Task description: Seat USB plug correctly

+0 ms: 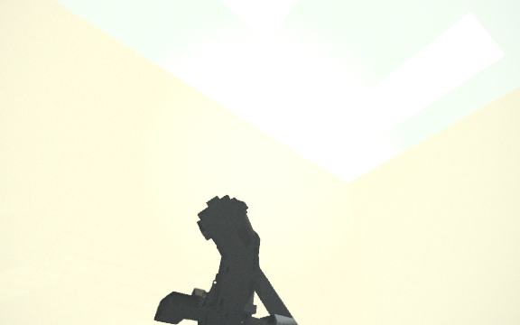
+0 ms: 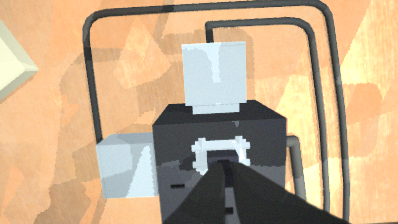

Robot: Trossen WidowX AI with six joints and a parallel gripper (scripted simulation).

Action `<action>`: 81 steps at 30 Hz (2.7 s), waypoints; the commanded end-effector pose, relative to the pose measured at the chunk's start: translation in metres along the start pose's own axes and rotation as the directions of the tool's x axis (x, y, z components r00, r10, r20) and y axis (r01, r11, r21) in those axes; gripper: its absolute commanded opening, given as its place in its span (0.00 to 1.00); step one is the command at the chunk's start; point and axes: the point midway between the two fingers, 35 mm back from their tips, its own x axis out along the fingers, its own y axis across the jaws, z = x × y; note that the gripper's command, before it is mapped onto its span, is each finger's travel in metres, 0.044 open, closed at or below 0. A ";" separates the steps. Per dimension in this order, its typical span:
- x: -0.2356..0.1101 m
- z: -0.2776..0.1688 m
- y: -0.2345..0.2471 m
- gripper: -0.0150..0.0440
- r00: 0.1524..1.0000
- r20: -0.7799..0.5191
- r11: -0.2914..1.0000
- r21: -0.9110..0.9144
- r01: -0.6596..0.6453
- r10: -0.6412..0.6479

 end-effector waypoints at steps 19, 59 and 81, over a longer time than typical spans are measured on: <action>0.003 0.000 0.000 0.25 1.000 0.003 1.000 -0.007 -0.002 0.002; 0.005 0.000 0.000 0.25 1.000 0.003 1.000 -0.007 -0.002 0.002; 0.002 -0.001 0.000 0.42 1.000 -0.002 1.000 -0.003 -0.003 0.003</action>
